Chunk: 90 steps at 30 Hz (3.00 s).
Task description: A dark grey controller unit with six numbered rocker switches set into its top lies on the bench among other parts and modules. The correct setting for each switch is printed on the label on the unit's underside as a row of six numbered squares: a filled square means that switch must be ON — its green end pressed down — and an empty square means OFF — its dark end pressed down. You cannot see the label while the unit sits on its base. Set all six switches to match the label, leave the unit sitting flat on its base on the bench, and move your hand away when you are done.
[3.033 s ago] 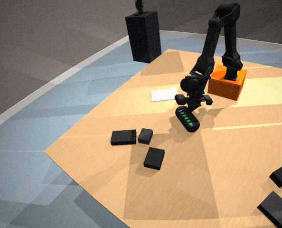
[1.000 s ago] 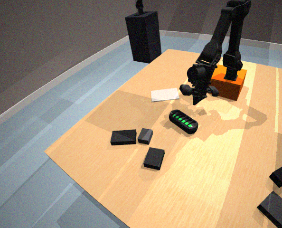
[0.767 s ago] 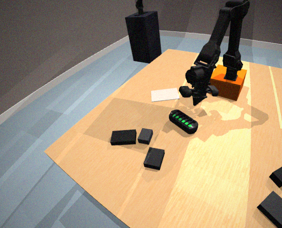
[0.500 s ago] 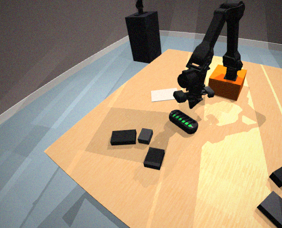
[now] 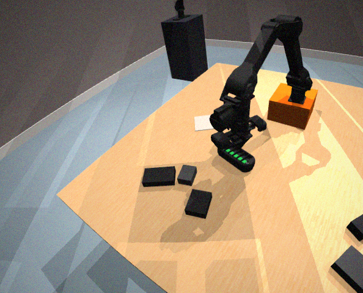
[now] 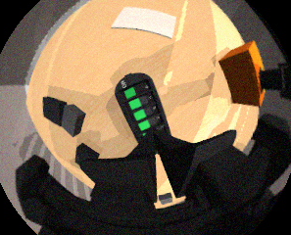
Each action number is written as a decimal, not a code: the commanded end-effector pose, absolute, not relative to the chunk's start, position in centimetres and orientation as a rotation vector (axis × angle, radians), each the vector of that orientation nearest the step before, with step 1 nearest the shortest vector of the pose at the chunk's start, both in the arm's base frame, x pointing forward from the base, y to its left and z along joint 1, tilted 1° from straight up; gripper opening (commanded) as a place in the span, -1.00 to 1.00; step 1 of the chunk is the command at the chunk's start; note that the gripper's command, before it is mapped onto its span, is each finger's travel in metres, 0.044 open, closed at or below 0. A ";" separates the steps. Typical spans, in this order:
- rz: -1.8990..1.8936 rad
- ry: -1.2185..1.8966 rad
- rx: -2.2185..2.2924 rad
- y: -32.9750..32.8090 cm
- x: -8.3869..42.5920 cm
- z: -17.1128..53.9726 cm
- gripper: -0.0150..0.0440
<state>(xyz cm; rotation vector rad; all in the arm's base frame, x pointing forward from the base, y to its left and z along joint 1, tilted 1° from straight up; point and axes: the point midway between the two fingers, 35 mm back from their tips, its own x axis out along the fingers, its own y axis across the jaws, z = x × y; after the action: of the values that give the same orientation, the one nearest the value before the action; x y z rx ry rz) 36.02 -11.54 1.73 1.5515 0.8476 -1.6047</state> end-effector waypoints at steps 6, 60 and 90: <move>-1.603 1.003 1.476 -11.2 39.7 1.9 -0.49; -1.351 1.129 1.566 -17.7 35.4 3.6 1.00; -1.304 1.094 1.590 -18.8 33.8 0.4 1.00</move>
<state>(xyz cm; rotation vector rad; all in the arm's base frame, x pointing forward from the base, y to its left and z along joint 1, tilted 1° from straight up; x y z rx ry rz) 33.91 -18.89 1.14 1.5903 1.0855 -1.3071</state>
